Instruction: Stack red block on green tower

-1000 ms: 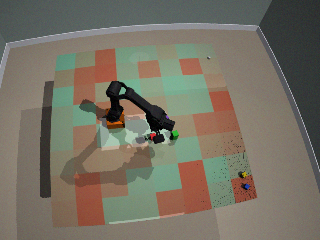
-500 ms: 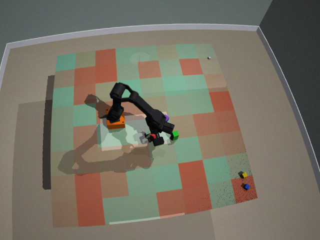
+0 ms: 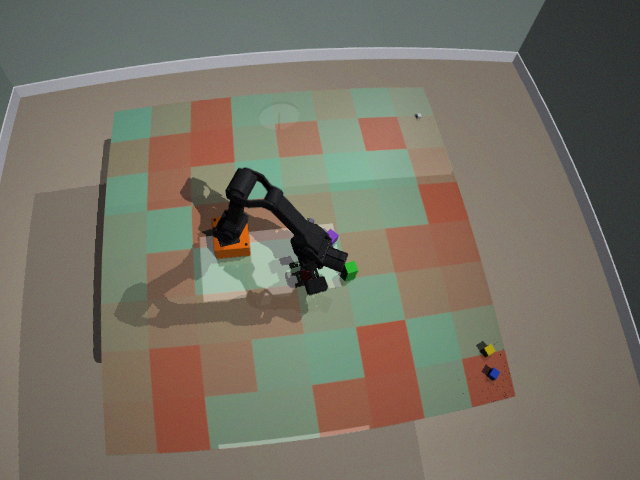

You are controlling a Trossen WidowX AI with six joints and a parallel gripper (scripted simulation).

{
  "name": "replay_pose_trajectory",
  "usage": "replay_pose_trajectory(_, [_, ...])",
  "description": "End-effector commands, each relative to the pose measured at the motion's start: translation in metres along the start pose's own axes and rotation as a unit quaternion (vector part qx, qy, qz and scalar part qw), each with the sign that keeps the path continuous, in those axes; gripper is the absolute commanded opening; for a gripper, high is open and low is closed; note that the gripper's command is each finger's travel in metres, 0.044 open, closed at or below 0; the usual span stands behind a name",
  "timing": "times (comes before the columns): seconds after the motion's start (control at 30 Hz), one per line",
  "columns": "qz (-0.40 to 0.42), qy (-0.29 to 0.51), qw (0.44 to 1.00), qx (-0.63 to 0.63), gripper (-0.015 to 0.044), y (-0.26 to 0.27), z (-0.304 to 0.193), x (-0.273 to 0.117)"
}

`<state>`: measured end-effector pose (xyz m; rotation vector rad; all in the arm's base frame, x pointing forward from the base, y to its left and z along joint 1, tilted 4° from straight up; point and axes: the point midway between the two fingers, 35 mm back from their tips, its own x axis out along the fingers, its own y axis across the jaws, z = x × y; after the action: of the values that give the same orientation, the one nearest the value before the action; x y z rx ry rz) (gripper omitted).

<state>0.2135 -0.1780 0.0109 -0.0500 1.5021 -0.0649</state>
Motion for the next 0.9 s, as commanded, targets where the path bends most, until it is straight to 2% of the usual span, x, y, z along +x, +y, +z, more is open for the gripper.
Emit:
replay_pose_trajectory(0.0, [-0.002, 0.002, 1.0, -0.003, 0.044, -0.0003, -0.001, 0.0071])
replay_pose_trajectory(0.6, [-0.002, 0.002, 1.0, -0.003, 0.044, 0.0, -0.0012, 0.0124])
replay_pose_trajectory(0.87, [-0.002, 0.002, 1.0, -0.003, 0.023, 0.0, -0.0012, 0.0124])
